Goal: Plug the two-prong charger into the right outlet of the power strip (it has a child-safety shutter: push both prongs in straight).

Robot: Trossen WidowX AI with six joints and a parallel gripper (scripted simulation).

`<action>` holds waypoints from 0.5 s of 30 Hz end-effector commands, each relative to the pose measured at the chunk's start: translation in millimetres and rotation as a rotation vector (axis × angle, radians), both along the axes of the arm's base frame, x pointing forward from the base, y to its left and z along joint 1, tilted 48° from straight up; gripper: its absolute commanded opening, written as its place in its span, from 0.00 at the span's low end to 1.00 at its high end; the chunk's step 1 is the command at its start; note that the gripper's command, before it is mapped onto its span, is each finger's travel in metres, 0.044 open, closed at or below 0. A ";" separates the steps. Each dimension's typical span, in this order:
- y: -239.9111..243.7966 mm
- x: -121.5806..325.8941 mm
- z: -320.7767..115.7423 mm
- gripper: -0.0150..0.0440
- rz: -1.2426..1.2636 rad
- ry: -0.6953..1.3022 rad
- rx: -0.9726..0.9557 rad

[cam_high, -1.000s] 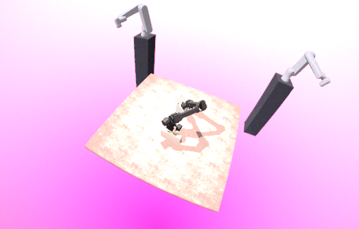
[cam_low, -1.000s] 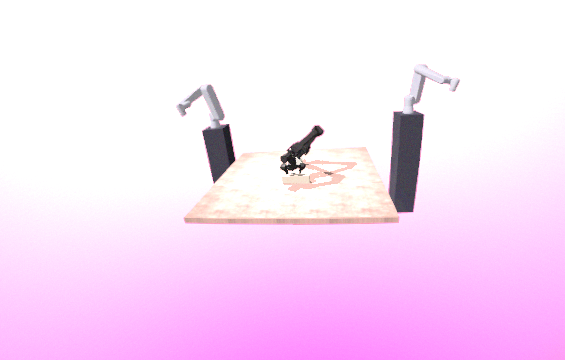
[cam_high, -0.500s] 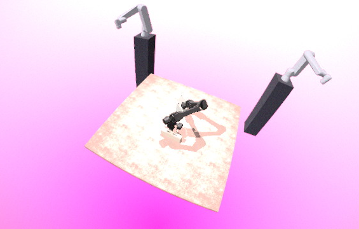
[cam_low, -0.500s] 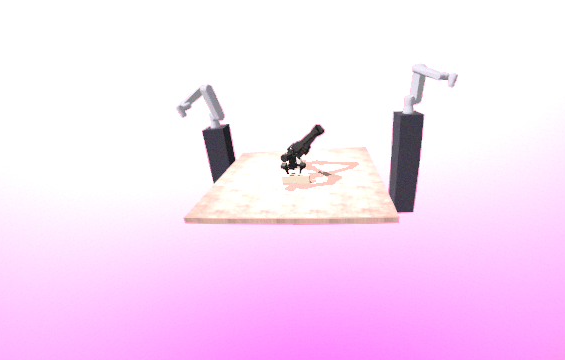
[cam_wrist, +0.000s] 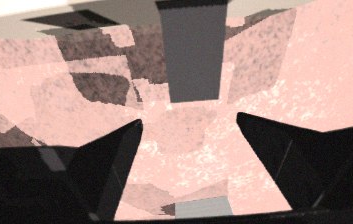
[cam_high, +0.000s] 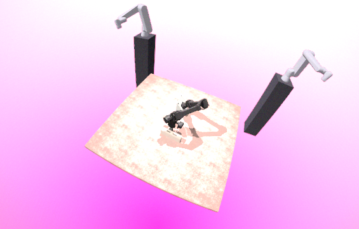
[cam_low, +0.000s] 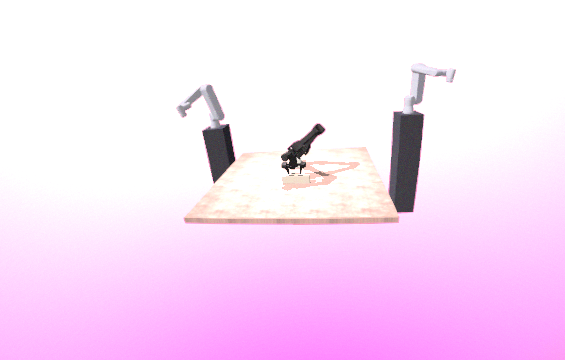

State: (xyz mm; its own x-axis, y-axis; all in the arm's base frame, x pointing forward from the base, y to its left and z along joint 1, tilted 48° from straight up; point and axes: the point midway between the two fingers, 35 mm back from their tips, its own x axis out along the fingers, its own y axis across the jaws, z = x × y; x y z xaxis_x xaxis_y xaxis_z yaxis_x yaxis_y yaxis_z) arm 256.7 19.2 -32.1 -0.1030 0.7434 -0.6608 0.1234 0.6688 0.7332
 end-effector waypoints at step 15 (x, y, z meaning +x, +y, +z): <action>-15.1 -3.9 11.6 1.00 -0.129 -0.112 -0.027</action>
